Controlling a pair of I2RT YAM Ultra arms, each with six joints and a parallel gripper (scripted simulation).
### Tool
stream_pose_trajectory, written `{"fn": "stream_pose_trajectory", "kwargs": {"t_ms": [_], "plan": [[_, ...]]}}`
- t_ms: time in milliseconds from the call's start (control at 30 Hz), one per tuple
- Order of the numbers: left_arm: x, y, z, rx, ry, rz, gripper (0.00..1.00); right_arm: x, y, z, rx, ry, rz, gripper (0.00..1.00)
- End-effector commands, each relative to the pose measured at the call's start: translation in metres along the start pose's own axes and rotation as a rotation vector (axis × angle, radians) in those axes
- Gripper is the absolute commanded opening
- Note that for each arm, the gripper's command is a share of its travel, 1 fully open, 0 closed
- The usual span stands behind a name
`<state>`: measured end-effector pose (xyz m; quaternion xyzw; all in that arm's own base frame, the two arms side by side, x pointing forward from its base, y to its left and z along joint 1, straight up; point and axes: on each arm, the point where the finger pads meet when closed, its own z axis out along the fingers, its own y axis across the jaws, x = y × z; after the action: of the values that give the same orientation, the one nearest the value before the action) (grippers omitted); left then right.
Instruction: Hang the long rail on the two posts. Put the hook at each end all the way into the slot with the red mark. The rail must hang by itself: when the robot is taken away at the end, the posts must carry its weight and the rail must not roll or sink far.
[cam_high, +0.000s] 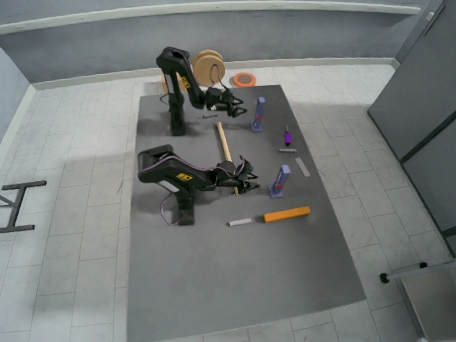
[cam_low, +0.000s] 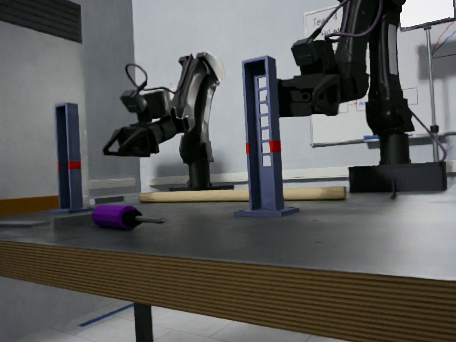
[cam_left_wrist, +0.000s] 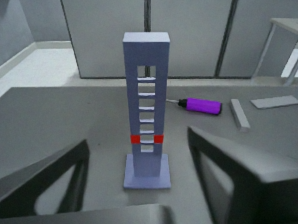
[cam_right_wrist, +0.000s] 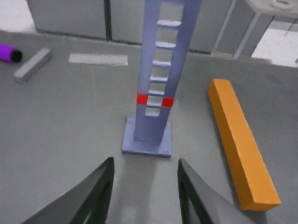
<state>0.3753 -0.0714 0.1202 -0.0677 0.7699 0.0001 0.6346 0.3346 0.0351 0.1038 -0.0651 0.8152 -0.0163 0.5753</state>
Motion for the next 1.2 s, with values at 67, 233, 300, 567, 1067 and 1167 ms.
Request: {"fn": "stream_pose_trajectory", "kwargs": {"t_ms": [67,233,300,567,1067,1167], "plan": [[0.018,-0.003,0.005,0.010,0.075,0.083,0.48,0.014,0.022,0.021,-0.098,0.199,-0.229,0.48],[0.035,-0.006,0.011,0.029,0.163,0.195,0.48,0.025,0.033,0.029,-0.174,0.316,-0.368,0.48],[0.044,-0.008,0.013,0.043,0.210,0.252,0.48,0.029,0.038,0.031,-0.206,0.359,-0.420,0.48],[0.074,-0.015,0.018,0.115,0.379,0.457,0.48,0.046,0.051,0.030,-0.331,0.503,-0.594,0.48],[0.115,-0.025,0.014,0.305,0.664,0.772,0.48,0.062,0.070,0.019,-0.577,0.699,-0.853,0.48],[0.125,-0.025,0.008,0.373,0.746,0.850,0.48,0.065,0.074,0.014,-0.648,0.744,-0.913,0.48]]}}
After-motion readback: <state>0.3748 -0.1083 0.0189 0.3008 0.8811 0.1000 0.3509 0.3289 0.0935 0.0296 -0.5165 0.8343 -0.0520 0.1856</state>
